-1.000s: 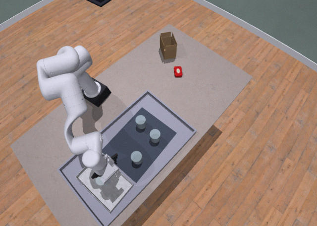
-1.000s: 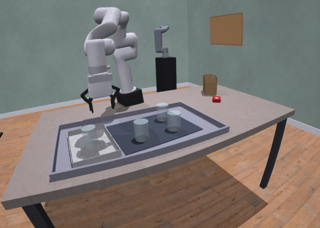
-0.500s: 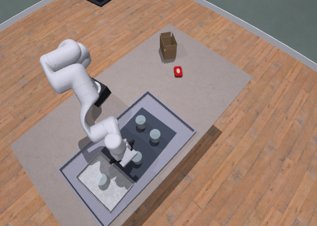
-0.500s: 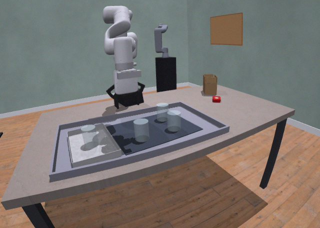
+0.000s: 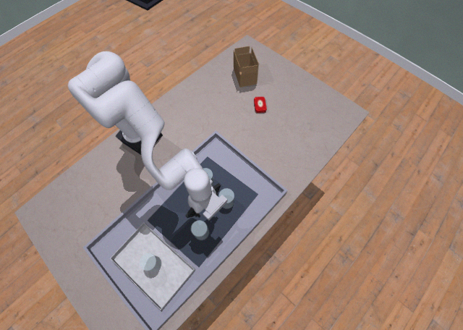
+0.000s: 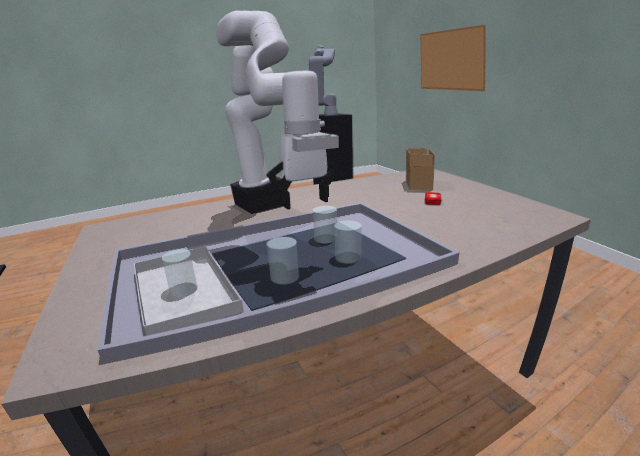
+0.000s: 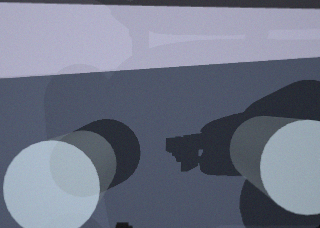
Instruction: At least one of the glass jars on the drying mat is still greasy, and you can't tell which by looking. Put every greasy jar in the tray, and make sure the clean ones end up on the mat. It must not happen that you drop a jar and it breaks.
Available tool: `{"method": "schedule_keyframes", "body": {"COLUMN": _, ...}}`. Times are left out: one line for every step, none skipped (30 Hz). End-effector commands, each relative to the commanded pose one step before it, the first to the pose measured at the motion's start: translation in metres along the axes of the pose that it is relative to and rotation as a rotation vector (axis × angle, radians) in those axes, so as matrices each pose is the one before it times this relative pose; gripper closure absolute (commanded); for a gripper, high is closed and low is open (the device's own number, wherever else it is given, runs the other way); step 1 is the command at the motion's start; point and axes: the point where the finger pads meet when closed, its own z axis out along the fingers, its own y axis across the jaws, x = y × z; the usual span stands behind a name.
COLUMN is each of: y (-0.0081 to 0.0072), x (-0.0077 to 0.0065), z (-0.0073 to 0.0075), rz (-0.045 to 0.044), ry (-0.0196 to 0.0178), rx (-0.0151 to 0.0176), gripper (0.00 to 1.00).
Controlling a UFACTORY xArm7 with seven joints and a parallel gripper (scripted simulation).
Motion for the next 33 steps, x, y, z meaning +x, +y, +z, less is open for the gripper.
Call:
{"method": "schedule_keyframes", "body": {"y": -0.02070, "x": 0.00470, "z": -0.00214, "rz": 0.00637, "ry": 0.00560, "rx": -0.00292, "gripper": 0.00}}
{"method": "schedule_keyframes", "body": {"y": -0.00823, "x": 0.00063, "z": 0.00000, "rz": 0.00000, "ry": 0.00000, "rx": 0.00000, "gripper": 0.00}}
{"method": "schedule_keyframes", "body": {"y": -0.00823, "x": 0.00063, "z": 0.00000, "rz": 0.00000, "ry": 0.00000, "rx": 0.00000, "gripper": 0.00}}
{"method": "schedule_keyframes", "body": {"y": -0.00823, "x": 0.00063, "z": 0.00000, "rz": 0.00000, "ry": 0.00000, "rx": 0.00000, "gripper": 0.00}}
{"method": "schedule_keyframes", "body": {"y": -0.00823, "x": 0.00063, "z": 0.00000, "rz": 0.00000, "ry": 0.00000, "rx": 0.00000, "gripper": 0.00}}
{"method": "schedule_keyframes", "body": {"y": -0.00823, "x": 0.00063, "z": 0.00000, "rz": 0.00000, "ry": 0.00000, "rx": 0.00000, "gripper": 0.00}}
{"method": "schedule_keyframes", "body": {"y": -0.00823, "x": 0.00063, "z": 0.00000, "rz": 0.00000, "ry": 0.00000, "rx": 0.00000, "gripper": 0.00}}
{"method": "schedule_keyframes", "body": {"y": -0.00823, "x": 0.00063, "z": 0.00000, "rz": 0.00000, "ry": 0.00000, "rx": 0.00000, "gripper": 0.00}}
{"method": "schedule_keyframes", "body": {"y": -0.00823, "x": 0.00063, "z": 0.00000, "rz": 0.00000, "ry": 0.00000, "rx": 0.00000, "gripper": 0.00}}
{"method": "schedule_keyframes", "body": {"y": -0.00823, "x": 0.00063, "z": 0.00000, "rz": 0.00000, "ry": 0.00000, "rx": 0.00000, "gripper": 0.00}}
{"method": "schedule_keyframes", "body": {"y": -0.00823, "x": 0.00063, "z": 0.00000, "rz": 0.00000, "ry": 0.00000, "rx": 0.00000, "gripper": 0.00}}
{"method": "schedule_keyframes", "body": {"y": 0.00000, "x": 0.00000, "z": 0.00000, "rz": 0.00000, "ry": 0.00000, "rx": 0.00000, "gripper": 0.00}}
{"method": "schedule_keyframes", "body": {"y": 0.00000, "x": 0.00000, "z": 0.00000, "rz": 0.00000, "ry": 0.00000, "rx": 0.00000, "gripper": 0.00}}
{"method": "schedule_keyframes", "body": {"y": 0.00000, "x": 0.00000, "z": 0.00611, "rz": 0.00000, "ry": 0.00000, "rx": 0.00000, "gripper": 0.00}}
{"method": "schedule_keyframes", "body": {"y": 0.00000, "x": 0.00000, "z": 0.00000, "rz": 0.00000, "ry": 0.00000, "rx": 0.00000, "gripper": 0.00}}
{"method": "schedule_keyframes", "body": {"y": 0.00000, "x": 0.00000, "z": 0.00000, "rz": 0.00000, "ry": 0.00000, "rx": 0.00000, "gripper": 0.00}}
{"method": "schedule_keyframes", "body": {"y": 0.00000, "x": 0.00000, "z": 0.00611, "rz": 0.00000, "ry": 0.00000, "rx": 0.00000, "gripper": 0.00}}
{"method": "schedule_keyframes", "body": {"y": 0.00000, "x": 0.00000, "z": 0.00611, "rz": 0.00000, "ry": 0.00000, "rx": 0.00000, "gripper": 0.00}}
{"method": "schedule_keyframes", "body": {"y": 0.00000, "x": 0.00000, "z": 0.00611, "rz": 0.00000, "ry": 0.00000, "rx": 0.00000, "gripper": 0.00}}
{"method": "schedule_keyframes", "body": {"y": 0.00000, "x": 0.00000, "z": 0.00611, "rz": 0.00000, "ry": 0.00000, "rx": 0.00000, "gripper": 0.00}}
{"method": "schedule_keyframes", "body": {"y": 0.00000, "x": 0.00000, "z": 0.00611, "rz": 0.00000, "ry": 0.00000, "rx": 0.00000, "gripper": 0.00}}
{"method": "schedule_keyframes", "body": {"y": 0.00000, "x": 0.00000, "z": 0.00611, "rz": 0.00000, "ry": 0.00000, "rx": 0.00000, "gripper": 0.00}}
{"method": "schedule_keyframes", "body": {"y": 0.00000, "x": 0.00000, "z": 0.00611, "rz": 0.00000, "ry": 0.00000, "rx": 0.00000, "gripper": 0.00}}
{"method": "schedule_keyframes", "body": {"y": 0.00000, "x": 0.00000, "z": 0.00611, "rz": 0.00000, "ry": 0.00000, "rx": 0.00000, "gripper": 0.00}}
{"method": "schedule_keyframes", "body": {"y": 0.00000, "x": 0.00000, "z": 0.00000, "rz": 0.00000, "ry": 0.00000, "rx": 0.00000, "gripper": 0.00}}
{"method": "schedule_keyframes", "body": {"y": 0.00000, "x": 0.00000, "z": 0.00000, "rz": 0.00000, "ry": 0.00000, "rx": 0.00000, "gripper": 0.00}}
{"method": "schedule_keyframes", "body": {"y": 0.00000, "x": 0.00000, "z": 0.00000, "rz": 0.00000, "ry": 0.00000, "rx": 0.00000, "gripper": 0.00}}
{"method": "schedule_keyframes", "body": {"y": 0.00000, "x": 0.00000, "z": 0.00000, "rz": 0.00000, "ry": 0.00000, "rx": 0.00000, "gripper": 0.00}}
{"method": "schedule_keyframes", "body": {"y": 0.00000, "x": 0.00000, "z": 0.00000, "rz": 0.00000, "ry": 0.00000, "rx": 0.00000, "gripper": 0.00}}
{"method": "schedule_keyframes", "body": {"y": 0.00000, "x": 0.00000, "z": 0.00000, "rz": 0.00000, "ry": 0.00000, "rx": 0.00000, "gripper": 0.00}}
{"method": "schedule_keyframes", "body": {"y": 0.00000, "x": 0.00000, "z": 0.00000, "rz": 0.00000, "ry": 0.00000, "rx": 0.00000, "gripper": 0.00}}
{"method": "schedule_keyframes", "body": {"y": 0.00000, "x": 0.00000, "z": 0.00000, "rz": 0.00000, "ry": 0.00000, "rx": 0.00000, "gripper": 0.00}}
{"method": "schedule_keyframes", "body": {"y": 0.00000, "x": 0.00000, "z": 0.00000, "rz": 0.00000, "ry": 0.00000, "rx": 0.00000, "gripper": 0.00}}
